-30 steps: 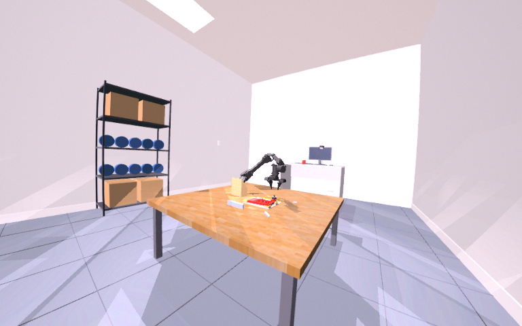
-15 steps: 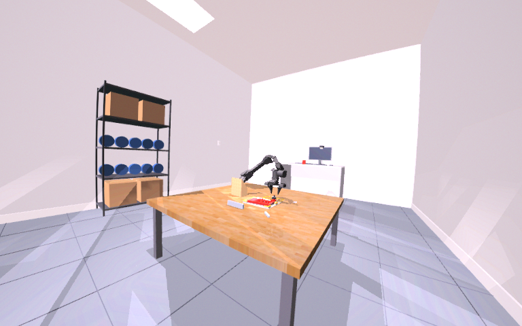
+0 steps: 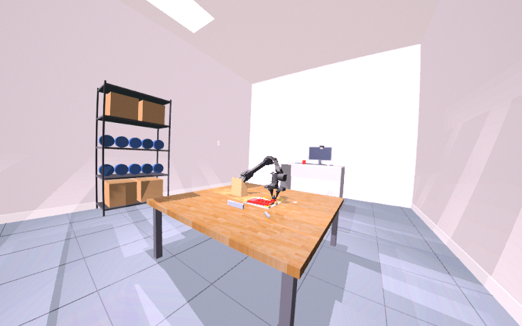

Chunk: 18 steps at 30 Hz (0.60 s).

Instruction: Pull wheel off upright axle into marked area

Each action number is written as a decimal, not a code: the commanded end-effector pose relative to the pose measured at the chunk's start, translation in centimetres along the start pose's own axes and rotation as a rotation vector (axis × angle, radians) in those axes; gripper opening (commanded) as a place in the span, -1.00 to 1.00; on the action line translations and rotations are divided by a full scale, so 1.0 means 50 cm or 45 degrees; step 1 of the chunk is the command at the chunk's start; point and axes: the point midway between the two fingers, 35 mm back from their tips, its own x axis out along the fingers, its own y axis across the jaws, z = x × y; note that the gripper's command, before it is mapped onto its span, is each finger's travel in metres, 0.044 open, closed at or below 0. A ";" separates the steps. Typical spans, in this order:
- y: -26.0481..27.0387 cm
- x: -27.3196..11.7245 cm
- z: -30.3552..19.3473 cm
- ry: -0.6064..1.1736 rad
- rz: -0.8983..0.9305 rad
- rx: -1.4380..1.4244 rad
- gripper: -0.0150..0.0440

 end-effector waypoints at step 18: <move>0.000 -0.007 0.000 0.000 -0.002 -0.003 -0.49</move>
